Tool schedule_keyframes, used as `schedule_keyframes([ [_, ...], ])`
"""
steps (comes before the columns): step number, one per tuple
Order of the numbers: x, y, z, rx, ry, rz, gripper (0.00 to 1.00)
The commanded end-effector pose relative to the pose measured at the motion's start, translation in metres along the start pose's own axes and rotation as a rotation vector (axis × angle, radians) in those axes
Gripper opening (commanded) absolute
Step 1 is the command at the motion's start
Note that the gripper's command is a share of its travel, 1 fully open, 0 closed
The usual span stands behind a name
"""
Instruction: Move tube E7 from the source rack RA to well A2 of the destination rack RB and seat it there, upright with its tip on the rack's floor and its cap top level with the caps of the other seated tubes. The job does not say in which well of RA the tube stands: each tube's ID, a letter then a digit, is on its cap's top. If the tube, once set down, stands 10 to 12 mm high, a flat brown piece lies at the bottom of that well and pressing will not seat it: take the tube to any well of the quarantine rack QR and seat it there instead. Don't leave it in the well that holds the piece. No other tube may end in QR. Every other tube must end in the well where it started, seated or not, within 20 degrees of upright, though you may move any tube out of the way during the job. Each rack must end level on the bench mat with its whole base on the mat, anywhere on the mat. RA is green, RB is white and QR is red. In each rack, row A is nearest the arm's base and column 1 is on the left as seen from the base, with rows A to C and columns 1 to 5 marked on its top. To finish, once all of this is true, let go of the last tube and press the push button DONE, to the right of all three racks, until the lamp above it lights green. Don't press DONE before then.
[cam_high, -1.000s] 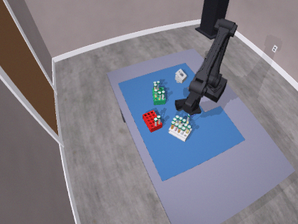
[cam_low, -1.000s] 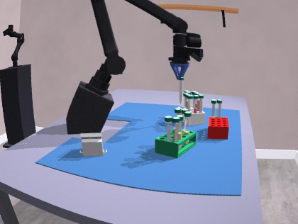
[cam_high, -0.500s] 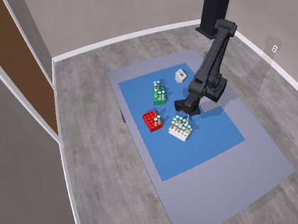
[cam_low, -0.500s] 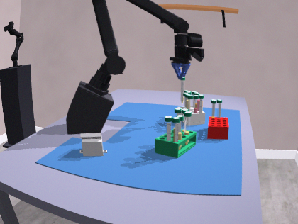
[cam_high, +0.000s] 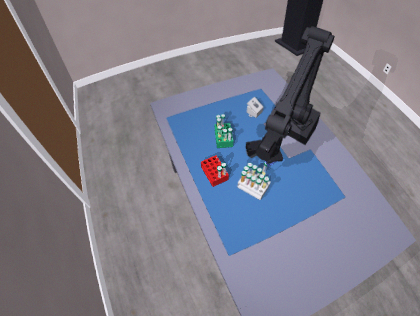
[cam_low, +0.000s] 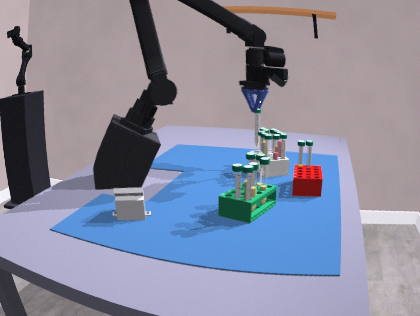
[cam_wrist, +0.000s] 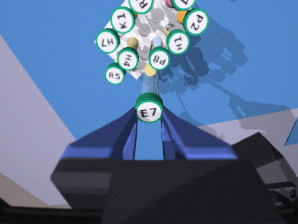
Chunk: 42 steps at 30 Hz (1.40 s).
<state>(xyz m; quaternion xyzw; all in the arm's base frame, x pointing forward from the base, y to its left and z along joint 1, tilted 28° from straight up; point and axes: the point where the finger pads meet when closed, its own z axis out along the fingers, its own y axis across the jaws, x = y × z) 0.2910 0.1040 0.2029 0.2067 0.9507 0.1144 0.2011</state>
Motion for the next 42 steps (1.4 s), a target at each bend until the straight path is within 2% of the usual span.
schedule_keyframes([
  [1, -0.0262, 0.0249, -0.0291, -0.071, -0.075, 0.01, 0.0],
  [37, -0.0262, 0.0249, -0.0291, -0.071, -0.075, 0.01, 0.0],
  [42, -0.025, 0.0295, -0.0228, -0.06, -0.059, 0.004, 0.0],
])
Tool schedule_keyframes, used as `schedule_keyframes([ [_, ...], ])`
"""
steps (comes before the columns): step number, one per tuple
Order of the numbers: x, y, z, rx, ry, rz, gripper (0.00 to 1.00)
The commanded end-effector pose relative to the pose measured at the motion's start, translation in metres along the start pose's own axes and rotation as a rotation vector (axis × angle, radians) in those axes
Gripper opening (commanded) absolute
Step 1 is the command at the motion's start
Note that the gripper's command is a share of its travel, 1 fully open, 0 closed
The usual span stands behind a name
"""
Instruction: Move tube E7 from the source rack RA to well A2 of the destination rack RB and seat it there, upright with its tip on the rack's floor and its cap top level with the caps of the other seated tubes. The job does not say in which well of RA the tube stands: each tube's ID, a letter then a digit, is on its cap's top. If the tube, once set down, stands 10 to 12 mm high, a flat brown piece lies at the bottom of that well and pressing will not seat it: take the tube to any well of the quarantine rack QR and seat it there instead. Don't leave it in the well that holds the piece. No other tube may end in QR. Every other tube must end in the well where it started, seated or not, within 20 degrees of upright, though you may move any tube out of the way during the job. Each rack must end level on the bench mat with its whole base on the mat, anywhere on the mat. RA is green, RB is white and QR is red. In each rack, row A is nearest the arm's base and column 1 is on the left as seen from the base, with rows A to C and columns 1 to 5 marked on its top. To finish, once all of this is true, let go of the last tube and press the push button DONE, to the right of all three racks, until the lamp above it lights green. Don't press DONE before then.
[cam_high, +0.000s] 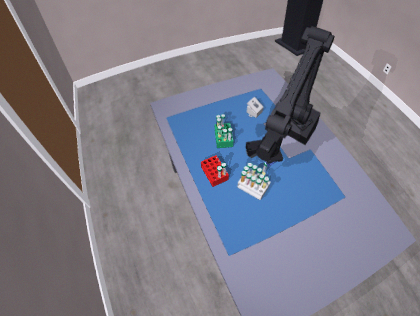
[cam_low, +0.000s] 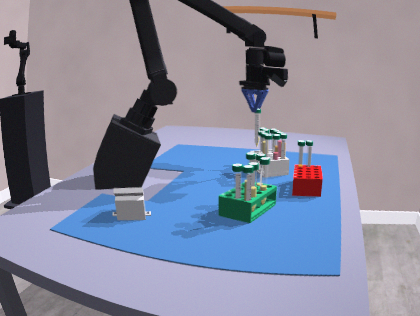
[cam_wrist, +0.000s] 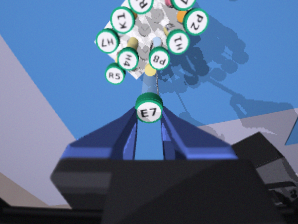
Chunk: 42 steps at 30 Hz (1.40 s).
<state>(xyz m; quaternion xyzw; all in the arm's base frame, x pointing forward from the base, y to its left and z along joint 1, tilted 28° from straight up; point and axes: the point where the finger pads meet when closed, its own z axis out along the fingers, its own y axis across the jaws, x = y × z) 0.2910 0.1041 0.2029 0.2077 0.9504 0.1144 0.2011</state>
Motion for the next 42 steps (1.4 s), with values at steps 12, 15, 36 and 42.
schedule_keyframes([
  [12, -0.0292, 0.0338, -0.0228, -0.06, -0.059, 0.004, 0.0],
  [15, -0.0292, 0.0338, -0.0228, -0.06, -0.059, 0.003, 0.0],
  [36, -0.0292, 0.0338, -0.0228, -0.06, -0.059, 0.003, 0.0],
  [42, -0.0292, 0.0338, -0.0228, -0.06, -0.059, 0.003, 0.0],
])
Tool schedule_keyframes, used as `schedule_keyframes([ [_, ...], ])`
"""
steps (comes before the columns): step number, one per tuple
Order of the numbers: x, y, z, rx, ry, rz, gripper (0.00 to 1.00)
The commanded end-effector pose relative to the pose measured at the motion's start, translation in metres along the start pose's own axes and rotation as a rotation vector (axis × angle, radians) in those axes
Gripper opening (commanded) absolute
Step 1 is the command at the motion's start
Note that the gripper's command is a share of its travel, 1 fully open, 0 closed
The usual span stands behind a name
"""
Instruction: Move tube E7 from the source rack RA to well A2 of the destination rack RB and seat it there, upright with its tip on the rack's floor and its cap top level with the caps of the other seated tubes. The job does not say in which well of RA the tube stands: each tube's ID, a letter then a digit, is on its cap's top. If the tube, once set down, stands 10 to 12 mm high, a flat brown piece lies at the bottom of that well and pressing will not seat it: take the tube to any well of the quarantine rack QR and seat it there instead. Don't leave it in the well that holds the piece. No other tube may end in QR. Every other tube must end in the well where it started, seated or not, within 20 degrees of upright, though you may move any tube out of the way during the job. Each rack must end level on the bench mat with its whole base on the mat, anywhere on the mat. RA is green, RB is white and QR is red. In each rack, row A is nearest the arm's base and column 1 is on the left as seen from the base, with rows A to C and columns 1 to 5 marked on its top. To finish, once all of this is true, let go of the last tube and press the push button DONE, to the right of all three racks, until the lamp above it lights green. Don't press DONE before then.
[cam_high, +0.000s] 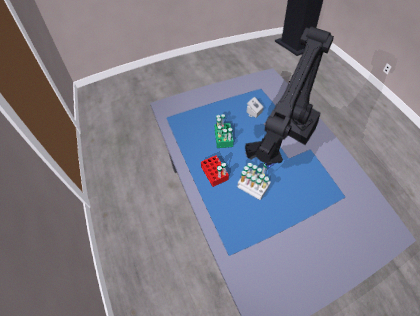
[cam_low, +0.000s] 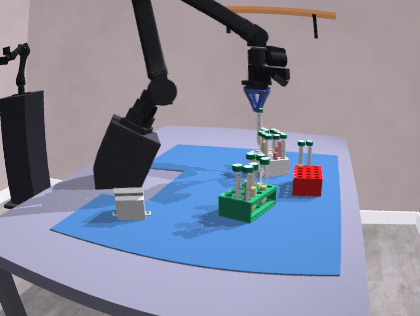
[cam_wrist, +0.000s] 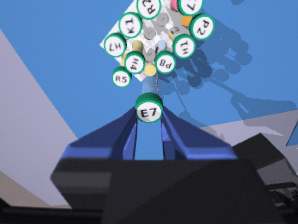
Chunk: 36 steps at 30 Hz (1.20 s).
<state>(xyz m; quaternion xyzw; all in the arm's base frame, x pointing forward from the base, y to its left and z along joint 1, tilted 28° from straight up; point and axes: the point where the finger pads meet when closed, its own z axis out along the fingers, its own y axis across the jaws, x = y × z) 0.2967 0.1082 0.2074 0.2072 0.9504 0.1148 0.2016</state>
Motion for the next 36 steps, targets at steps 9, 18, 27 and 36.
schedule_keyframes([
  [9, -0.0248, 0.0269, -0.0218, -0.059, -0.059, 0.004, 0.0],
  [18, -0.0248, 0.0269, -0.0218, -0.059, -0.059, 0.004, 0.0],
  [27, -0.0244, 0.0283, -0.0189, -0.059, -0.057, 0.002, 0.0],
  [36, -0.0246, 0.0278, -0.0161, -0.059, -0.058, 0.004, 0.0],
])
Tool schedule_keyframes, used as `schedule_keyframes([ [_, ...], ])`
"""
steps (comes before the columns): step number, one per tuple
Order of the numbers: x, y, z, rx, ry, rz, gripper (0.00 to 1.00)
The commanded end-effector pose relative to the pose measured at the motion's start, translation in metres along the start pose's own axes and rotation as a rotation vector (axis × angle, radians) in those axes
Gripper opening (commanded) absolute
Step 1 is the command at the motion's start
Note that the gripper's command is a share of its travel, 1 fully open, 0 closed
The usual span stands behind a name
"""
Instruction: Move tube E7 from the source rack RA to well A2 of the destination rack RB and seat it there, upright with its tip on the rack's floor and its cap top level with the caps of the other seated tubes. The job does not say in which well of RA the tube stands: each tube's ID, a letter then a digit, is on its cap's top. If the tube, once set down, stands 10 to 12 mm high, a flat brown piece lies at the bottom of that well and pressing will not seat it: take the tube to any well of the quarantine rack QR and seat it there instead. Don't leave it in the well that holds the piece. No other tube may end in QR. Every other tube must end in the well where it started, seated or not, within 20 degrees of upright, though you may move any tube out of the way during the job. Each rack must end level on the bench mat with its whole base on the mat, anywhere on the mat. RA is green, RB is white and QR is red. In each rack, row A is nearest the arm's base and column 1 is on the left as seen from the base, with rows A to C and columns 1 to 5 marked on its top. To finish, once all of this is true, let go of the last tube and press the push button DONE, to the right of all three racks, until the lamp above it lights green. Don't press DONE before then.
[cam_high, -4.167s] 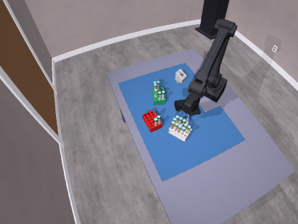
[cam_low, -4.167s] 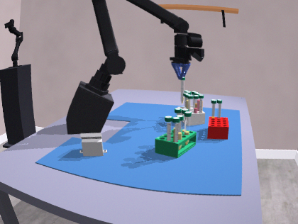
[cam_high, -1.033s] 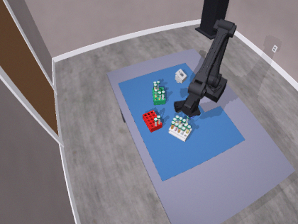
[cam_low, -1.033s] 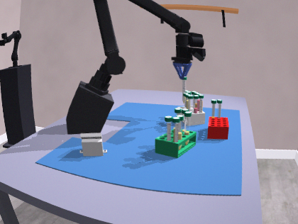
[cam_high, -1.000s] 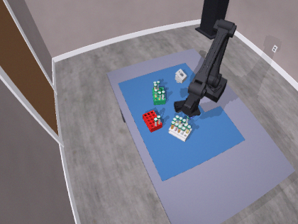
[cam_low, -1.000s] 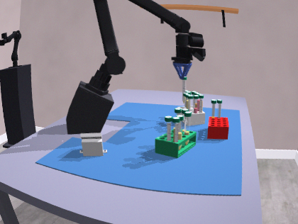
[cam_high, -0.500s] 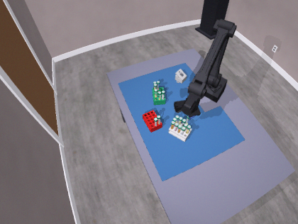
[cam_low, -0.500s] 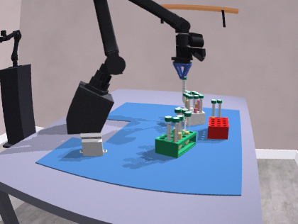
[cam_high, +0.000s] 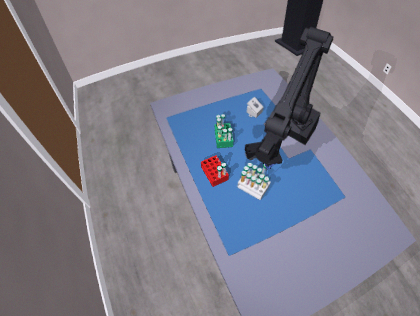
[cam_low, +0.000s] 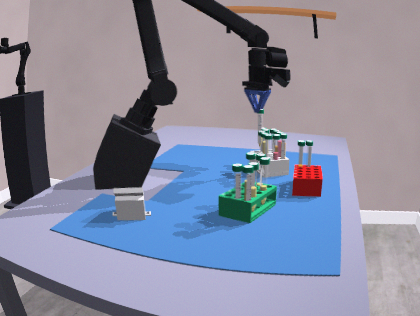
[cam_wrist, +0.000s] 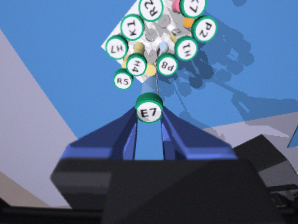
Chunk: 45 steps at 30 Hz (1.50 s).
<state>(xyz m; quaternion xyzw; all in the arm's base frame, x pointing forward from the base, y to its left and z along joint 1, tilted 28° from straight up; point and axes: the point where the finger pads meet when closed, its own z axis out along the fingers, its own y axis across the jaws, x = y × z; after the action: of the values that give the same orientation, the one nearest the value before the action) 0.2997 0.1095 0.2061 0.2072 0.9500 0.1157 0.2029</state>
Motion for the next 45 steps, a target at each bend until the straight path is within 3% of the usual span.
schedule_keyframes([
  [1, -0.023, 0.026, -0.018, -0.056, -0.055, 0.003, 0.0],
  [5, -0.022, 0.025, -0.017, -0.056, -0.055, 0.003, 0.0],
  [12, -0.004, 0.008, 0.001, -0.023, -0.022, 0.001, 0.0],
  [18, -0.003, 0.007, -0.004, -0.04, -0.039, 0.002, 0.0],
  [45, 0.002, 0.001, 0.008, -0.029, -0.029, 0.002, 0.0],
])
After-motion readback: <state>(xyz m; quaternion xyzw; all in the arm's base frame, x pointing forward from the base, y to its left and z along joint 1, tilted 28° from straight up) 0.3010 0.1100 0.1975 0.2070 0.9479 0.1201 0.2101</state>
